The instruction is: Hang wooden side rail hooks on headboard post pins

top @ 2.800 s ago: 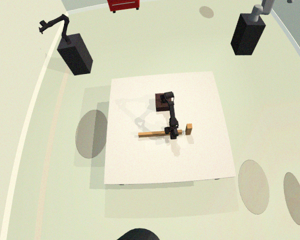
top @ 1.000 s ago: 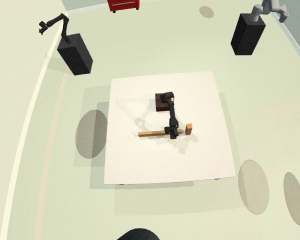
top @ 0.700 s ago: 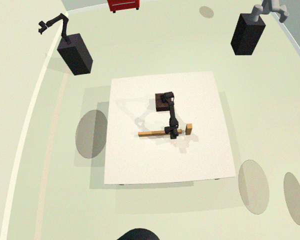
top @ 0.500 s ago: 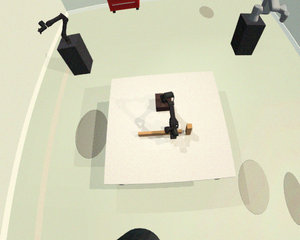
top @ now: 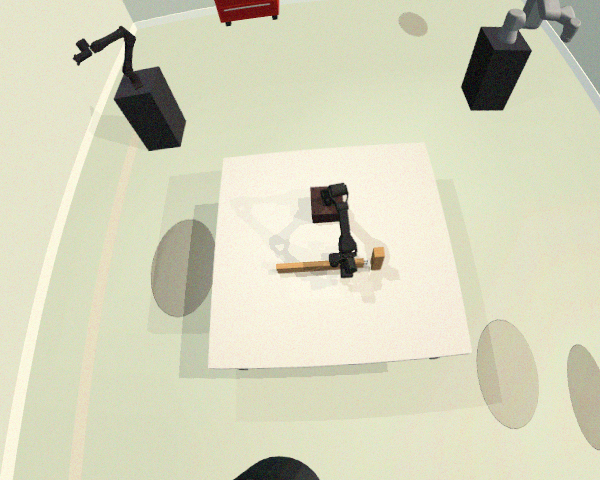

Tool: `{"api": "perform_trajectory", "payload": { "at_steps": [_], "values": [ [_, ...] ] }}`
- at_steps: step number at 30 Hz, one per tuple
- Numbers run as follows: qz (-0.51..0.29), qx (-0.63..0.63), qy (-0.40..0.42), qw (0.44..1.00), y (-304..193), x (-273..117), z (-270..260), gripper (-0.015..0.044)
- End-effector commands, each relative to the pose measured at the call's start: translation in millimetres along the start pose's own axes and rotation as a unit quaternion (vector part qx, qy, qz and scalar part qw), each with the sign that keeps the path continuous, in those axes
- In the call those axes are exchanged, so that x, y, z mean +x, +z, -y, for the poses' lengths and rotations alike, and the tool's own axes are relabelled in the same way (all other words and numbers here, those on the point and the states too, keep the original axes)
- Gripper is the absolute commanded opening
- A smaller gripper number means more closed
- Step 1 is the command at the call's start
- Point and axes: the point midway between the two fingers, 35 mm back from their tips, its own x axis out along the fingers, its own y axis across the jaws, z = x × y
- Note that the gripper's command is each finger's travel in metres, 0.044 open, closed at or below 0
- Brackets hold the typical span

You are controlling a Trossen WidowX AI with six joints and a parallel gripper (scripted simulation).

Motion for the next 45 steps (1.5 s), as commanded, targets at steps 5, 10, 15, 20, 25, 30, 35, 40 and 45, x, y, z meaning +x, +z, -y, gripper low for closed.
{"api": "perform_trajectory", "payload": {
  "at_steps": [5, 10, 15, 20, 25, 30, 35, 40, 45],
  "values": [
    [-0.001, 0.005, 0.008, 1.0, -0.5, -7.9, -3.2, 0.0],
    [-0.001, 0.005, 0.008, 1.0, -0.5, -8.7, -3.2, 0.0],
    [-0.001, 0.005, 0.008, 1.0, -0.5, -9.5, -3.2, 0.0],
    [-0.001, 0.005, 0.008, 1.0, -0.5, -10.4, -3.1, 0.0],
    [-0.001, 0.005, 0.008, 1.0, -0.5, -11.2, -3.1, 0.0],
    [-0.001, 0.005, 0.008, 1.0, -0.5, -12.0, -3.1, 0.0],
    [-0.001, 0.005, 0.008, 1.0, -0.5, -12.9, -3.1, 0.0],
    [-0.001, 0.005, 0.008, 1.0, -0.5, -13.7, -3.1, 0.0],
    [-0.001, 0.005, 0.008, 1.0, -0.5, -14.5, -3.1, 0.0]
  ]
}}
